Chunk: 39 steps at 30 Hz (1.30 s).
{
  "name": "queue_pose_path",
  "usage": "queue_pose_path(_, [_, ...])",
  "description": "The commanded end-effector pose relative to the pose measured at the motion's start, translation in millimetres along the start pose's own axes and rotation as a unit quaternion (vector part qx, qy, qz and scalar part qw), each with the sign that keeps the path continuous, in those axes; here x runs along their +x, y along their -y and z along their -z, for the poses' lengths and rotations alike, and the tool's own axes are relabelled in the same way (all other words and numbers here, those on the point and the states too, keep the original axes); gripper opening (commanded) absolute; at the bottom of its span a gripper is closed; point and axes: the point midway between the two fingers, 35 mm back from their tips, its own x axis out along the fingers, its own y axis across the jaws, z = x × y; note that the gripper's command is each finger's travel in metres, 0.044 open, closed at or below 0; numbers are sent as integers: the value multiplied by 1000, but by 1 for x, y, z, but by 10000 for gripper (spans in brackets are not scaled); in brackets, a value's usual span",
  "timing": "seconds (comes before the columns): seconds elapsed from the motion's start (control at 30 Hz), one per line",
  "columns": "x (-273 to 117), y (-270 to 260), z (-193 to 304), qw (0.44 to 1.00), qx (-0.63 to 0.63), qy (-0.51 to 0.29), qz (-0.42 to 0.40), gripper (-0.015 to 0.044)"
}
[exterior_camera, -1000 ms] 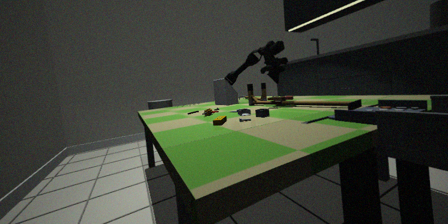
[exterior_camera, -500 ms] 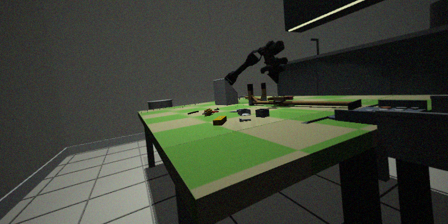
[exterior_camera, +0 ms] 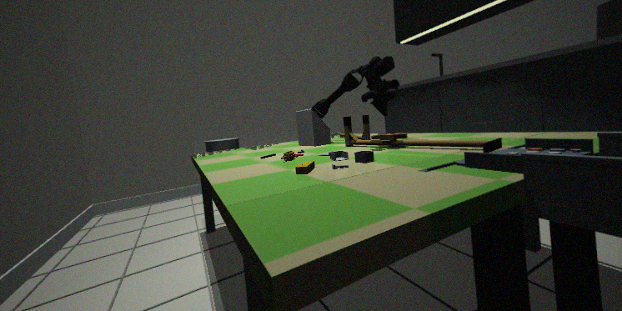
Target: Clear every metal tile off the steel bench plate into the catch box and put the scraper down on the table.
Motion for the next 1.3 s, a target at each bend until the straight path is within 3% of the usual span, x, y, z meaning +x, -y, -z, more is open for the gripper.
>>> queue_pose_path(0.0, [0,0,0,1000,0,0,0,0])
queue_pose_path(1.23, [-1,1,0,1000,1,1,0,0])
queue_pose_path(1.27, [-2,1,0,1000,1,2,1,26])
